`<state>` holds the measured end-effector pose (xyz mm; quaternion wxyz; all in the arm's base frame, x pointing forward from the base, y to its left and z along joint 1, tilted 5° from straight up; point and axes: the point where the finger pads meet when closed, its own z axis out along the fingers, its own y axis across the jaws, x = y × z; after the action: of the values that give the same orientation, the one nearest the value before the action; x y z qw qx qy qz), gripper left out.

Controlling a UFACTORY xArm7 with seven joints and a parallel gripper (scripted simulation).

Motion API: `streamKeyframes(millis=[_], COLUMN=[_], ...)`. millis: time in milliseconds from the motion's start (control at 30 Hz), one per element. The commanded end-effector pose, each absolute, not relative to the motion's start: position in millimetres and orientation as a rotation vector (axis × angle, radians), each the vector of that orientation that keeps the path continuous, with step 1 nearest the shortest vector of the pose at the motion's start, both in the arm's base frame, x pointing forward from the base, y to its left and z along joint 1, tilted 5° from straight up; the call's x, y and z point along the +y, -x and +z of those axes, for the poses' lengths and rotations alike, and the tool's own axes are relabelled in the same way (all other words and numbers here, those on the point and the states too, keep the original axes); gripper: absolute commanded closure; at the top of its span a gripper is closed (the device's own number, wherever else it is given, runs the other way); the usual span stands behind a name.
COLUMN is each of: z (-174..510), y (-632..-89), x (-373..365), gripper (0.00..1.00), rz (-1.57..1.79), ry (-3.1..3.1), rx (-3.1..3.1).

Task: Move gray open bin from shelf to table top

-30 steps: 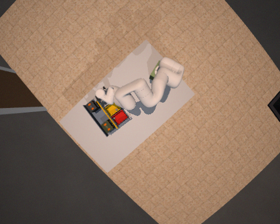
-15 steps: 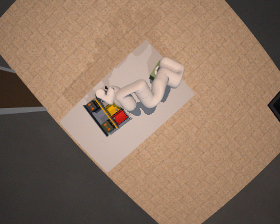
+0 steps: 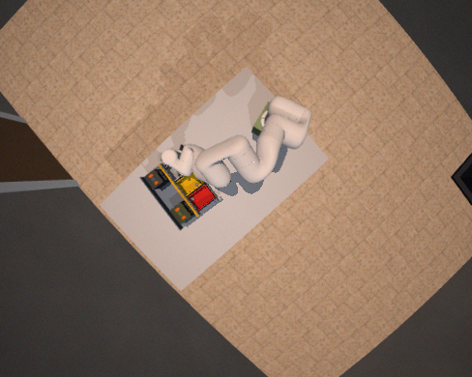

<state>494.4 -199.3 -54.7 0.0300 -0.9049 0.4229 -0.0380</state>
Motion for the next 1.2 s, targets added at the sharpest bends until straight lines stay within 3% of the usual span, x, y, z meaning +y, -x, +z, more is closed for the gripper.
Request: streamKeyframes(millis=[0, 200, 1167], z=[-52.9, -52.9, -52.9], y=[-495.6, -495.6, -495.6], x=[-200.5, -200.5, -200.5], gripper=[0.0, 0.0, 0.0], rz=[-0.116, -0.105, -0.091], ry=[2.78, 2.585, 2.354], rx=[1.333, 1.663, 1.968])
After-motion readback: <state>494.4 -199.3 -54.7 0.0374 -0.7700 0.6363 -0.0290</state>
